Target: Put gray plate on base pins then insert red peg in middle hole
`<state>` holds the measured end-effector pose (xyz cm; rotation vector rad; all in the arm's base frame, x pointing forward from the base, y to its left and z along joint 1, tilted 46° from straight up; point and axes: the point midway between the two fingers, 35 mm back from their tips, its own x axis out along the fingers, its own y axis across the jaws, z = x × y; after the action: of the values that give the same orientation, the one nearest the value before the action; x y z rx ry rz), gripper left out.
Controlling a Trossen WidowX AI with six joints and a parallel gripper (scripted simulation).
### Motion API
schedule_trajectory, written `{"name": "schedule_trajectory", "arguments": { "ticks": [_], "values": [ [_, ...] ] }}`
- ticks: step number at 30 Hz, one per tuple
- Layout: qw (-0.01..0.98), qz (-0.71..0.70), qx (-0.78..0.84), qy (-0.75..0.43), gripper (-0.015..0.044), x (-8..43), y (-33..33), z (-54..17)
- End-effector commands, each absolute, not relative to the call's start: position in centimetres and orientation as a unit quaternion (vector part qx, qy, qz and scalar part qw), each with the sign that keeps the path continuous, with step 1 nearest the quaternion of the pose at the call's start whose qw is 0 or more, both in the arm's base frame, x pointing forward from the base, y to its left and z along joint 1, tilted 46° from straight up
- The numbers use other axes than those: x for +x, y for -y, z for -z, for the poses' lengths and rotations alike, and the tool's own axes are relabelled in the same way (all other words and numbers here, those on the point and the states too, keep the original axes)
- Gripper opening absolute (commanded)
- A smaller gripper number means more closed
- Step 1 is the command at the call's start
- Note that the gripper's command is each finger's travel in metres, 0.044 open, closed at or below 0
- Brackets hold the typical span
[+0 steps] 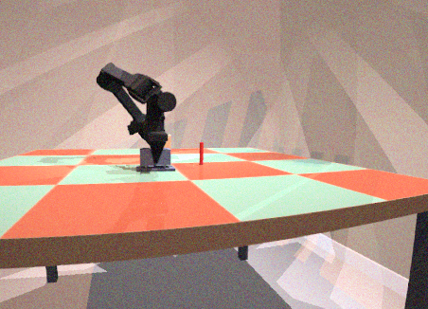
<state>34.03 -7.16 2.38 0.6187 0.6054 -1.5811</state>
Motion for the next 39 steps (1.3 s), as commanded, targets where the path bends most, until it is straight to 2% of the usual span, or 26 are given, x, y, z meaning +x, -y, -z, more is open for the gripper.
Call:
{"name": "schedule_trajectory", "arguments": {
  "ticks": [1,2,19,25,33,39],
  "values": [
    [0.621,0.687,0.270,-0.263,0.0000,34.1,7.1,-2.4],
    [0.621,0.687,0.270,-0.263,0.0000,34.1,7.1,-2.4],
    [0.621,0.687,0.270,-0.263,0.0440,34.1,7.1,-2.4],
    [0.621,0.687,0.271,-0.263,0.0440,34.3,6.4,-3.0],
    [0.622,0.687,0.268,-0.265,0.0440,35.1,-1.2,-10.3],
    [0.622,0.687,0.268,-0.264,0.0440,35.4,-1.3,-10.5]
  ]
}}
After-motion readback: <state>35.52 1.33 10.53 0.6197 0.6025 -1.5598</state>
